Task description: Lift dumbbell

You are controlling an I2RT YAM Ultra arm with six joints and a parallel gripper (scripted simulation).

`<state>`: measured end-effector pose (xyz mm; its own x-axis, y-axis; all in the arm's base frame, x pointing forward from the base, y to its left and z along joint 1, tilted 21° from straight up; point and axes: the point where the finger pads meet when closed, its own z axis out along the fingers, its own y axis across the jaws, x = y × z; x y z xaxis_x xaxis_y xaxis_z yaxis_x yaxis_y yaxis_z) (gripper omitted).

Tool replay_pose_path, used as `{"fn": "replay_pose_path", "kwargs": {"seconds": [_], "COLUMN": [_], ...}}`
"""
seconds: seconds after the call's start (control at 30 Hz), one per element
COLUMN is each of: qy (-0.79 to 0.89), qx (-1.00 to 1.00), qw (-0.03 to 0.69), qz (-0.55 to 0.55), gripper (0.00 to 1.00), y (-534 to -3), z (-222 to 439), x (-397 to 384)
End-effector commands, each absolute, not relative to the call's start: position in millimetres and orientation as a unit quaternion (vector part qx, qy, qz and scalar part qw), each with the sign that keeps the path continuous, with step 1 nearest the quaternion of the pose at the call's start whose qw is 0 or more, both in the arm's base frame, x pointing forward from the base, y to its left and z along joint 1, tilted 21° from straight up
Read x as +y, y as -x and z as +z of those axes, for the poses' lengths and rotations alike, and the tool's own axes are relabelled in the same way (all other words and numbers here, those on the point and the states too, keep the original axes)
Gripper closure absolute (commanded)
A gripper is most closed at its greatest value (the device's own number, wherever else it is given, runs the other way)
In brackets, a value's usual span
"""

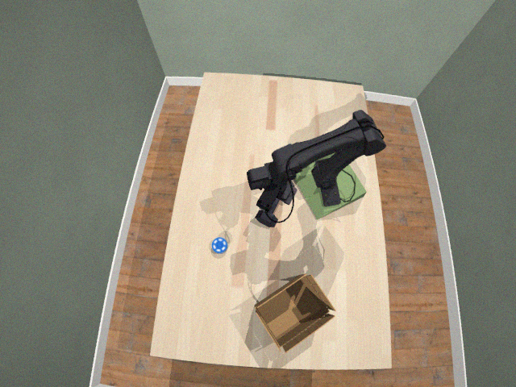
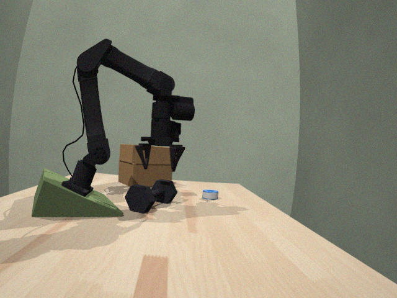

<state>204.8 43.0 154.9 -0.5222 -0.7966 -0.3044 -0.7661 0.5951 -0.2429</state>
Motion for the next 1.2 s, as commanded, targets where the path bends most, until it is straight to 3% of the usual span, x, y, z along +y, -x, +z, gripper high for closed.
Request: {"fn": "replay_pose_path", "kwargs": {"seconds": [0.0,1.17], "qy": [0.474,0.467], "qx": [0.861,0.867], "qw": [0.182,0.171], "qz": [-0.026,-0.021], "gripper": [0.00,0.00], "y": [-184,-197], "z": [156,122], "x": [46,50]}}
